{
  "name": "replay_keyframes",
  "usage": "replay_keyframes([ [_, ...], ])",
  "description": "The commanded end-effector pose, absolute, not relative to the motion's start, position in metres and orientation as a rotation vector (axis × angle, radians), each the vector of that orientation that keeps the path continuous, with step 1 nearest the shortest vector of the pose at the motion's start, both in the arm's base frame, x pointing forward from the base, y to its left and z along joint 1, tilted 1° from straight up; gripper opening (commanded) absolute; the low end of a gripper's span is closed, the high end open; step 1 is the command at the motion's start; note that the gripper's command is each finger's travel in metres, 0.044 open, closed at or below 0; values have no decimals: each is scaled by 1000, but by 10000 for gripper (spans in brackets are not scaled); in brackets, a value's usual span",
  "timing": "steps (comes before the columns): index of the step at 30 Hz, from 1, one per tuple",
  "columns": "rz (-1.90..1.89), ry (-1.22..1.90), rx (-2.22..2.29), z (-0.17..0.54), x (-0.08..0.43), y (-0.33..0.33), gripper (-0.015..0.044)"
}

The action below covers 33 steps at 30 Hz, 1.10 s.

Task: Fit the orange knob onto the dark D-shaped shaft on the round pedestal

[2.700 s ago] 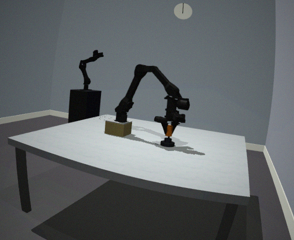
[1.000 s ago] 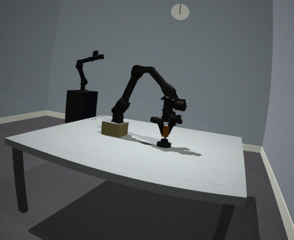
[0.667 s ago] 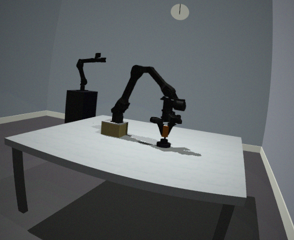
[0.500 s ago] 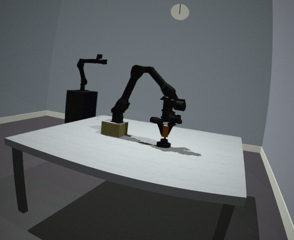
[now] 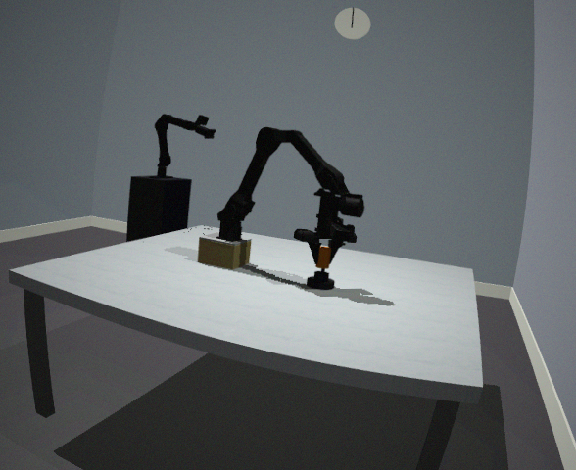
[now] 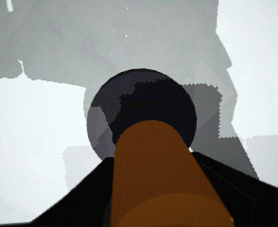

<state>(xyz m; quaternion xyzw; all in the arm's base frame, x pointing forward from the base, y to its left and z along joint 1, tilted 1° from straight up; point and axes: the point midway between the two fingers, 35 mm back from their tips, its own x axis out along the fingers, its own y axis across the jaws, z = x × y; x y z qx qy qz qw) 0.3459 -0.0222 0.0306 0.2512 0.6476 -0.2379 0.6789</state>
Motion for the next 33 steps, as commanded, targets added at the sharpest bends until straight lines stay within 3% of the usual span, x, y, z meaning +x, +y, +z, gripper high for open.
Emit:
replay_keyframes([
  [1, -529, 1459, 558, 30, 345, -22, 0],
  [33, -587, 1443, 618, 33, 352, -23, 0],
])
